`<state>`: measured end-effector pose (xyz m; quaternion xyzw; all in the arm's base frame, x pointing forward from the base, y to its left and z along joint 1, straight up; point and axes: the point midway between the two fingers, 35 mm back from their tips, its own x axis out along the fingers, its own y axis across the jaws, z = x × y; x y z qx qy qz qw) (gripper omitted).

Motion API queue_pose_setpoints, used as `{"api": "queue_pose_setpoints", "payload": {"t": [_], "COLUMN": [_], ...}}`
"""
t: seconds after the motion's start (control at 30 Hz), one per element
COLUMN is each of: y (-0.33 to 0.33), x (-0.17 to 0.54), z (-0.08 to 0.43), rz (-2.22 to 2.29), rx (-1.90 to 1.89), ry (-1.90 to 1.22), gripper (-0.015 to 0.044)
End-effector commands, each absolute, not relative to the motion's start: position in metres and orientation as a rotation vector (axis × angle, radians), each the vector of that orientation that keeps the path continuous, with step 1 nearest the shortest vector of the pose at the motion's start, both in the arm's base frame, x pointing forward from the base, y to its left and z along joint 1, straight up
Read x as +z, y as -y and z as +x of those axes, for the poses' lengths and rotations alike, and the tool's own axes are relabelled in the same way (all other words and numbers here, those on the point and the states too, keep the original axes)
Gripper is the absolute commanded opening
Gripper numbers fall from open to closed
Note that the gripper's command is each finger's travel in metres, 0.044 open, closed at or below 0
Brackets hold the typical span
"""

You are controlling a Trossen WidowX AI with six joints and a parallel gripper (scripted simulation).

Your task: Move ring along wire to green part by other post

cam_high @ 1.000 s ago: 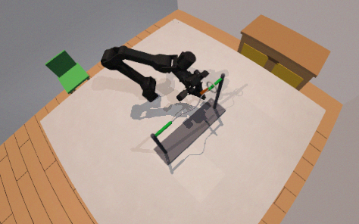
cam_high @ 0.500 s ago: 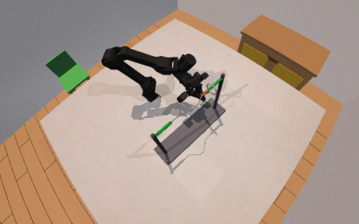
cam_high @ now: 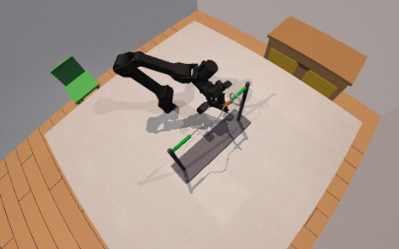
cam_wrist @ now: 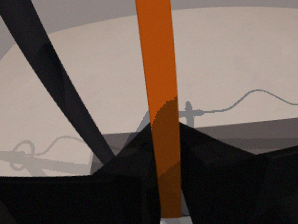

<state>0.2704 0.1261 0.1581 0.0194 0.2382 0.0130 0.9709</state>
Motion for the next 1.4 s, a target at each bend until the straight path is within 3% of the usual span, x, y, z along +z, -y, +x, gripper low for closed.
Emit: {"api": "queue_pose_setpoints", "payload": {"t": [0.0,0.33,0.8,1.37], "y": [-0.126,-0.126,-0.124,-0.124], "x": [0.158,0.159,0.18,0.18], "z": [0.27,0.269,0.226,0.226], "rz": [0.039,0.04,0.042,0.042], "rx": [0.026,0.026,0.021,0.021], "ry": [-0.481,-0.482,-0.485,-0.485], "gripper": [-0.0097,0.016,0.016,0.016]}}
